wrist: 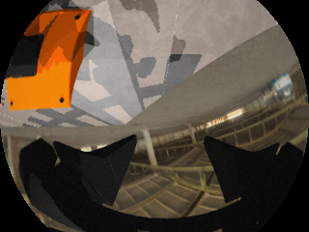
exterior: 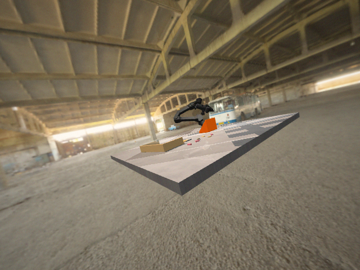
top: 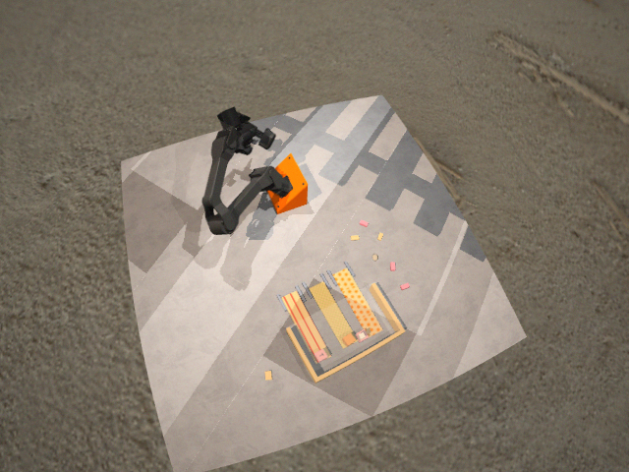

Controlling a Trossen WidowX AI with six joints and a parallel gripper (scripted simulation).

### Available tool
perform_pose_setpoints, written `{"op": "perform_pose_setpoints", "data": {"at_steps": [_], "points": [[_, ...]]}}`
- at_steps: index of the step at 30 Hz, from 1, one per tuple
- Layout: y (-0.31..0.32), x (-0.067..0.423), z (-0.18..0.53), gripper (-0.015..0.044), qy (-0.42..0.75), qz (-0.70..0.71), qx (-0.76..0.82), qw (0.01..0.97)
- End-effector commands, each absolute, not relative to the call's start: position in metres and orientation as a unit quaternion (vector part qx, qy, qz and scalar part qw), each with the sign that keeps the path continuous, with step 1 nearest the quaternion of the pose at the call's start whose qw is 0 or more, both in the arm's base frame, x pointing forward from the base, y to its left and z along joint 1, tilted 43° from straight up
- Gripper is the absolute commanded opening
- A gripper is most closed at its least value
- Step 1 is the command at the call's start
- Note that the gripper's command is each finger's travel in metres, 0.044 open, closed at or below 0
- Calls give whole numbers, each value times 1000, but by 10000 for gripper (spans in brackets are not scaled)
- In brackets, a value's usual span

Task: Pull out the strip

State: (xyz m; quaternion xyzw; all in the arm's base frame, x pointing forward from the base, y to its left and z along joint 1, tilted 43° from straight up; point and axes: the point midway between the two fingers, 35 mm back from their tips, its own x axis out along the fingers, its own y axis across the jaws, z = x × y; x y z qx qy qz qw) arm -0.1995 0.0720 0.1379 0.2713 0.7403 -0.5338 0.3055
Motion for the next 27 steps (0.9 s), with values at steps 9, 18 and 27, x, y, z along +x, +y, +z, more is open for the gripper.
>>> {"op": "perform_pose_setpoints", "data": {"at_steps": [9,18,27], "points": [[183,-157,131,400,557,-643,520,83],[268,-41,127,400,276,-641,674,-242],[280,109,127,400,-6,-479,669,-568]]}}
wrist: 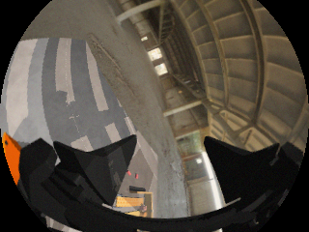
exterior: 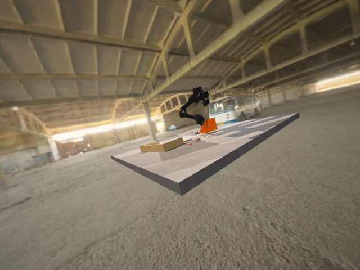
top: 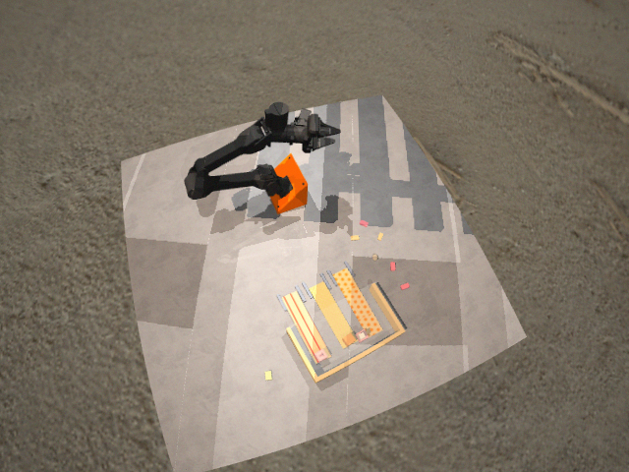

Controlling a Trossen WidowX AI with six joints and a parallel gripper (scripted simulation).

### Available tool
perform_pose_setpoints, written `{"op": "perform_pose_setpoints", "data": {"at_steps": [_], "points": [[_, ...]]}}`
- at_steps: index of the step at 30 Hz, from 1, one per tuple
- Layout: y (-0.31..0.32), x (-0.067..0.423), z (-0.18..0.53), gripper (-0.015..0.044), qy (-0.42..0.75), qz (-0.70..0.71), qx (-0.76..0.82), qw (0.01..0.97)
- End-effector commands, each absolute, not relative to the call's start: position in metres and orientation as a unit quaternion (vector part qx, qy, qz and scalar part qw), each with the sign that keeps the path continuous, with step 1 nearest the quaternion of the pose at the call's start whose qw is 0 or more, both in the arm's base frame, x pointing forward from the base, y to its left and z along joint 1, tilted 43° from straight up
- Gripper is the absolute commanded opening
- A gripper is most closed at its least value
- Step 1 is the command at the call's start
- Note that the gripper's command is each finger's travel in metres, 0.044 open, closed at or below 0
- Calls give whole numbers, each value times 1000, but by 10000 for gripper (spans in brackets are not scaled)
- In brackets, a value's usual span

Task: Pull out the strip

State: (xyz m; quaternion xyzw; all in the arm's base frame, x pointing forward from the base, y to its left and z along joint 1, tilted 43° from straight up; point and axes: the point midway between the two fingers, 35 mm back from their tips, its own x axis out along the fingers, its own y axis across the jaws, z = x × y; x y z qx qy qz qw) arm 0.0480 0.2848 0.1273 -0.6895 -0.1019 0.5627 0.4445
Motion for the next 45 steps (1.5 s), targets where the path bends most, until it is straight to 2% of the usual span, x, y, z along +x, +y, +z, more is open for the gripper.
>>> {"op": "perform_pose_setpoints", "data": {"at_steps": [1,9,18,42,45], "points": [[276,126,127,400,33,452,-659,601],[214,240,128,400,197,211,-540,791],[105,318,131,400,258,-115,-344,896],[102,319,131,400,258,-122,-339,896],[98,325,130,321,272,-127,-338,892]]}}
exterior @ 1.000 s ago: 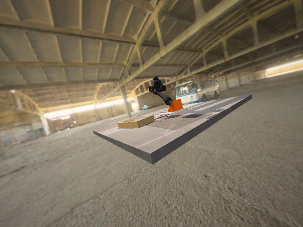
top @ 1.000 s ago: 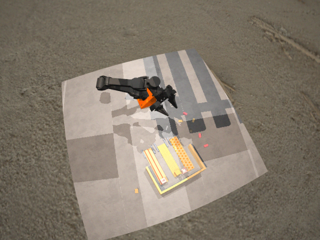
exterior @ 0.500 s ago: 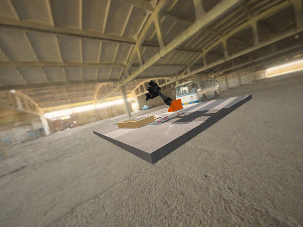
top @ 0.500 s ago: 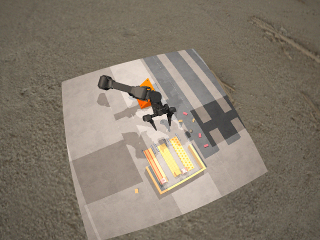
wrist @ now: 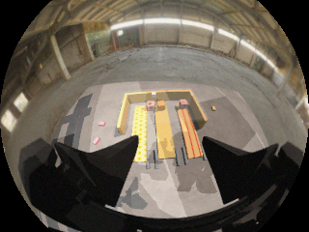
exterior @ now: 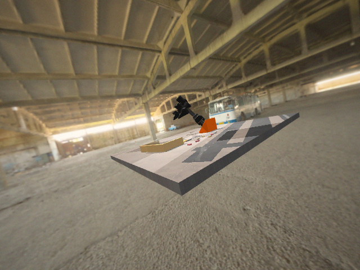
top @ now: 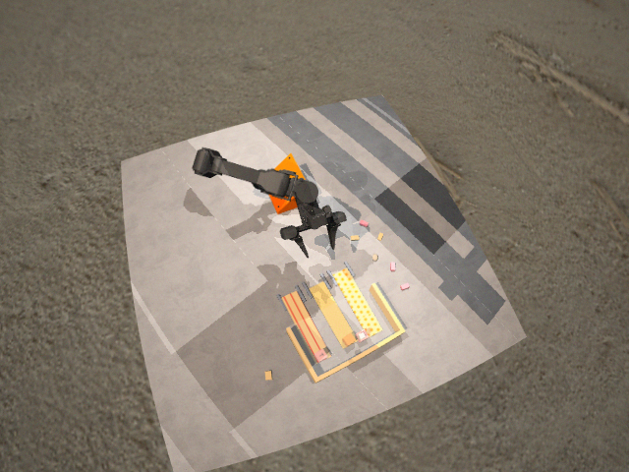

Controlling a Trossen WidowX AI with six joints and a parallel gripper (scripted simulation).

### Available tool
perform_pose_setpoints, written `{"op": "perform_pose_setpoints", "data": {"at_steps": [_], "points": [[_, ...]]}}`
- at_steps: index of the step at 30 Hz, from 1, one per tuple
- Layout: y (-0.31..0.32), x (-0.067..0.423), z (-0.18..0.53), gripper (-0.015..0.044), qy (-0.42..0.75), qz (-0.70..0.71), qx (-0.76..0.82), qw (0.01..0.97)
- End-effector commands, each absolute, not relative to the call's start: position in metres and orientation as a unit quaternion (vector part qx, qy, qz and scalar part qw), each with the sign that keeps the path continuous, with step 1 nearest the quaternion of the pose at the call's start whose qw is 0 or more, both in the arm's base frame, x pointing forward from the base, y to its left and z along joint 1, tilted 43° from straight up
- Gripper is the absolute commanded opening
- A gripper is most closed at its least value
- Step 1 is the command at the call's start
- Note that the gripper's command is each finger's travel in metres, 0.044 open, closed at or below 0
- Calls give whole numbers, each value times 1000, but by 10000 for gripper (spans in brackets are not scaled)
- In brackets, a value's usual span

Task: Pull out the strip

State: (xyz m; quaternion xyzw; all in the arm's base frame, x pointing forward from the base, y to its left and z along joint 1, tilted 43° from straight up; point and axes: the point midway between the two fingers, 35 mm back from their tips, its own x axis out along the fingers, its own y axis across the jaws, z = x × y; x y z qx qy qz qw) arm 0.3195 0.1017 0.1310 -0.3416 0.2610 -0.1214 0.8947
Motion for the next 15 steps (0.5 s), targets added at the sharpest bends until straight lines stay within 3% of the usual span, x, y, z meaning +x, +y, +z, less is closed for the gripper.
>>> {"op": "perform_pose_setpoints", "data": {"at_steps": [1,12,15], "points": [[95,330,129,295,282,-131,-338,888],[29,388,126,6,474,-191,-332,793],[6,396,128,0,526,-204,-324,759]]}}
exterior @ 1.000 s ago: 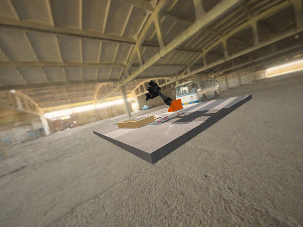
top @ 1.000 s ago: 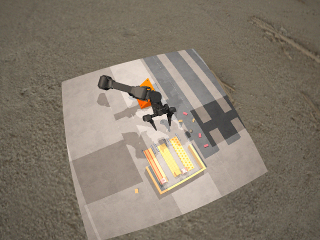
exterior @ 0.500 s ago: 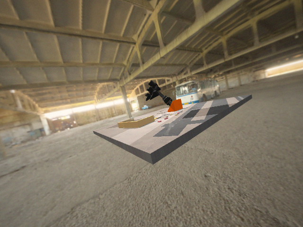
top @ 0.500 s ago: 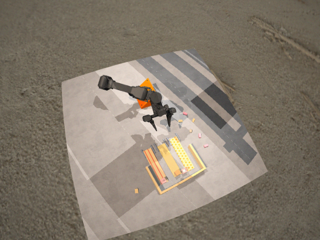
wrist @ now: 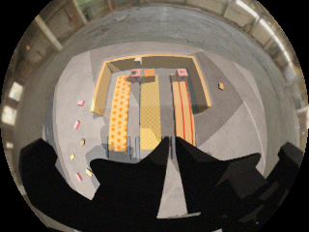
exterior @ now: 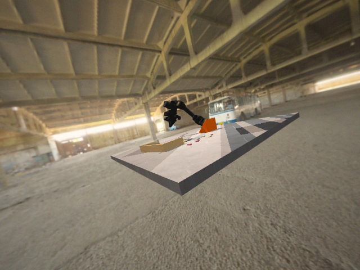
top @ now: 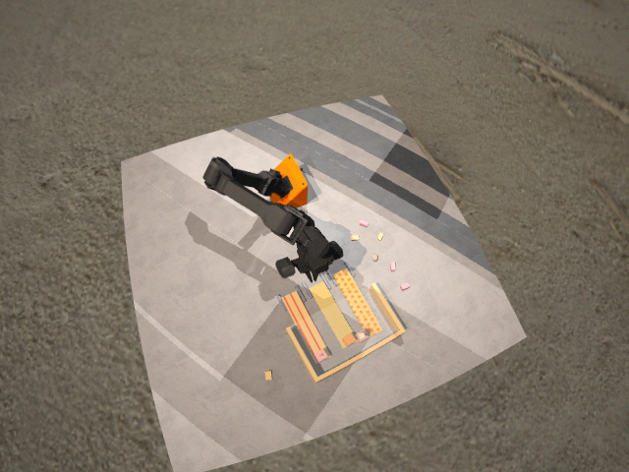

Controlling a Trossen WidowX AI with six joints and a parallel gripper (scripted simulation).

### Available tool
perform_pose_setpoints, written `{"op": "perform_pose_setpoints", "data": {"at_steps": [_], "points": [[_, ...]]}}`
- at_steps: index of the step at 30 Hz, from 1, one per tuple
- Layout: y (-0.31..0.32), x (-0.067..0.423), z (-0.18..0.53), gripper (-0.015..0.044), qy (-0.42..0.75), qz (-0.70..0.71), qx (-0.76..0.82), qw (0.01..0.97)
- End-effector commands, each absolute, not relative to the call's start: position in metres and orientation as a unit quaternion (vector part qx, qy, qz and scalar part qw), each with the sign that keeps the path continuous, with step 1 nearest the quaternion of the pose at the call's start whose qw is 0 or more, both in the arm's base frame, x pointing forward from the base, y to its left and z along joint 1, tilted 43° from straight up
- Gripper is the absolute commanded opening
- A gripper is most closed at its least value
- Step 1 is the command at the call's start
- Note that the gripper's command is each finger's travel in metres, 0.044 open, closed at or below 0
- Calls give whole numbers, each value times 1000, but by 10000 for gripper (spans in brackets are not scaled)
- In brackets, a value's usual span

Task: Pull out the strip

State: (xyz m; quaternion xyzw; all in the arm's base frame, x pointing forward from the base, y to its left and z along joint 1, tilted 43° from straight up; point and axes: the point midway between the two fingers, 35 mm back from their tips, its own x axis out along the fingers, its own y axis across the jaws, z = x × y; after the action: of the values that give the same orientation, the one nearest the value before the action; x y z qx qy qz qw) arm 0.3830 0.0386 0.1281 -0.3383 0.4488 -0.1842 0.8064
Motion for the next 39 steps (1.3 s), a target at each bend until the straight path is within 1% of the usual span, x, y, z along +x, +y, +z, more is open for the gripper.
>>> {"op": "perform_pose_setpoints", "data": {"at_steps": [1,8,19,39], "points": [[-2,397,128,0,544,-209,-320,747],[-54,398,134,0,649,-232,-284,667],[-55,397,132,0,652,-232,-283,665],[-76,400,108,0,651,-232,-283,665]]}}
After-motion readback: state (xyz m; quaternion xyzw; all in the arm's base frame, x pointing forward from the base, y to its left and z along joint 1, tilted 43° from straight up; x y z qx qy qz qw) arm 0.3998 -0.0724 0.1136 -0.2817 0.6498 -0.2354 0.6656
